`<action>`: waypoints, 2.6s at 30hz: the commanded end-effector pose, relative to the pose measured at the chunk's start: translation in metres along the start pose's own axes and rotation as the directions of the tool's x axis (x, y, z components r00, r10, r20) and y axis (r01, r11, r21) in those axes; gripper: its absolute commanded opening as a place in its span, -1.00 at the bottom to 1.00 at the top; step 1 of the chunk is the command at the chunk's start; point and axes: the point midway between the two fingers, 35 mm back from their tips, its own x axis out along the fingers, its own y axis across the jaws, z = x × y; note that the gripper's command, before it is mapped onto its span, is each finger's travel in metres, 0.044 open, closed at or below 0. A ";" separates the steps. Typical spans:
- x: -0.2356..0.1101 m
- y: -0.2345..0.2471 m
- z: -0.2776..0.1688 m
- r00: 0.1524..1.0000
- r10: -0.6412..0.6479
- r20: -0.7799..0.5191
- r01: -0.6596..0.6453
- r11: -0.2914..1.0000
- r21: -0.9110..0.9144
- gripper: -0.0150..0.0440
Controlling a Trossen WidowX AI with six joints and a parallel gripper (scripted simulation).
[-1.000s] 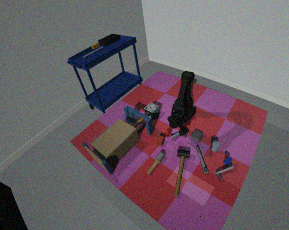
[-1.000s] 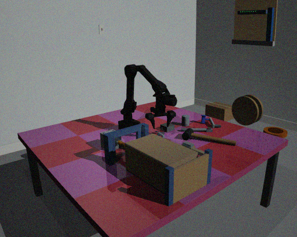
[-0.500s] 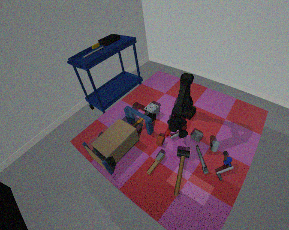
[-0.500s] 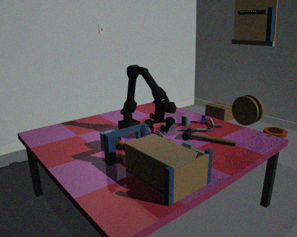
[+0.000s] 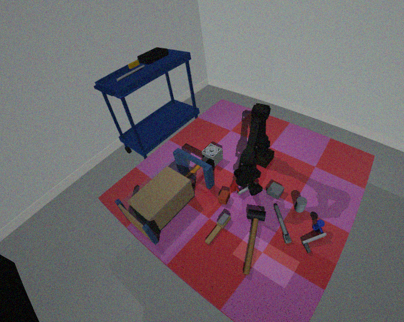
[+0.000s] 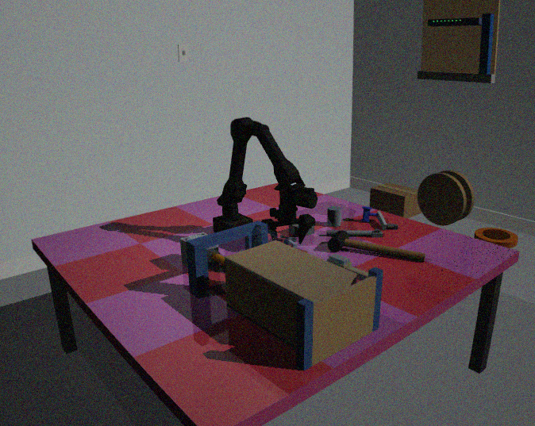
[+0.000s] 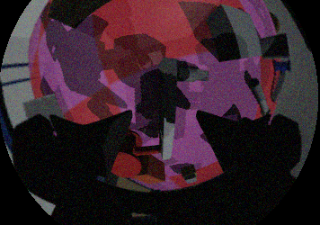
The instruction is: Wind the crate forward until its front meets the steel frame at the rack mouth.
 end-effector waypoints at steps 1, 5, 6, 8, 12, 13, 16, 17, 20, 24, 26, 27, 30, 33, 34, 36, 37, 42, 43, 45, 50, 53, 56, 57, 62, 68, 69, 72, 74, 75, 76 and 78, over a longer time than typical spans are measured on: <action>-0.001 0.000 0.000 1.000 -0.001 -0.001 0.001 1.000 0.000 0.95; -0.001 0.000 0.000 1.000 -0.001 -0.001 0.001 1.000 0.000 0.86; -0.001 0.000 0.000 1.000 -0.001 -0.001 0.001 1.000 0.000 0.84; -0.001 0.000 0.000 1.000 -0.001 -0.001 0.001 1.000 0.000 0.80; -0.001 0.000 0.000 1.000 -0.001 -0.001 0.001 1.000 0.000 0.71; -0.001 0.000 0.000 1.000 -0.001 -0.001 0.001 1.000 0.000 0.68; -0.001 0.000 0.000 1.000 -0.001 -0.001 0.001 1.000 0.000 0.62; -0.001 0.000 0.000 1.000 -0.001 -0.001 0.001 1.000 0.000 0.59; -0.001 0.000 0.000 1.000 -0.001 -0.001 0.001 1.000 0.000 0.53; -0.001 0.000 0.000 1.000 -0.001 -0.001 0.001 1.000 0.000 0.44; -0.001 0.000 0.000 1.000 -0.001 -0.001 0.001 1.000 0.000 0.39; -0.001 0.000 0.000 1.000 -0.001 -0.001 0.001 1.000 0.000 0.37; -0.001 0.000 0.000 1.000 -0.001 -0.001 0.001 1.000 0.000 0.30; -0.001 0.000 0.000 1.000 -0.001 -0.001 0.001 1.000 0.000 0.23; -0.001 0.000 0.000 1.000 -0.001 -0.001 0.001 1.000 0.000 0.21; -0.001 0.000 0.000 1.000 -0.001 -0.001 0.001 1.000 0.000 0.16; -0.001 0.000 0.000 1.000 -0.001 -0.001 0.001 1.000 0.000 0.14; -0.001 0.000 0.000 1.000 -0.001 -0.001 0.001 1.000 0.000 0.03; -0.001 0.000 0.000 1.000 -0.001 -0.001 0.001 1.000 0.000 0.01; -0.001 0.000 0.000 1.000 -0.001 -0.001 0.001 1.000 0.000 -0.04; -0.001 0.000 0.000 1.000 -0.001 -0.001 0.001 1.000 0.000 -0.15; -0.001 0.000 0.000 1.000 -0.001 -0.001 0.001 1.000 0.000 -0.22; -0.001 0.000 0.000 1.000 -0.001 -0.001 0.001 1.000 0.000 -0.29; -0.001 0.000 0.000 1.000 -0.001 -0.001 0.001 1.000 0.000 -0.31; -0.001 0.000 0.000 1.000 -0.001 -0.001 0.001 1.000 0.000 -0.49; -0.008 -0.001 -0.002 1.000 -0.001 -0.001 0.001 1.000 0.000 -0.49; -0.015 -0.003 -0.004 1.000 -0.001 -0.001 0.001 1.000 0.000 -0.49; -0.050 -0.006 -0.010 1.000 -0.001 0.000 0.001 1.000 0.000 -0.49; -0.081 -0.007 -0.011 1.000 -0.001 0.000 0.001 1.000 0.000 -0.49; -0.098 -0.006 -0.011 1.000 -0.001 0.001 0.001 1.000 0.000 -0.49; -0.115 -0.005 -0.009 1.000 -0.001 0.002 0.001 1.000 0.000 -0.49; -0.140 -0.003 -0.005 1.000 0.000 0.003 0.000 1.000 0.000 -0.49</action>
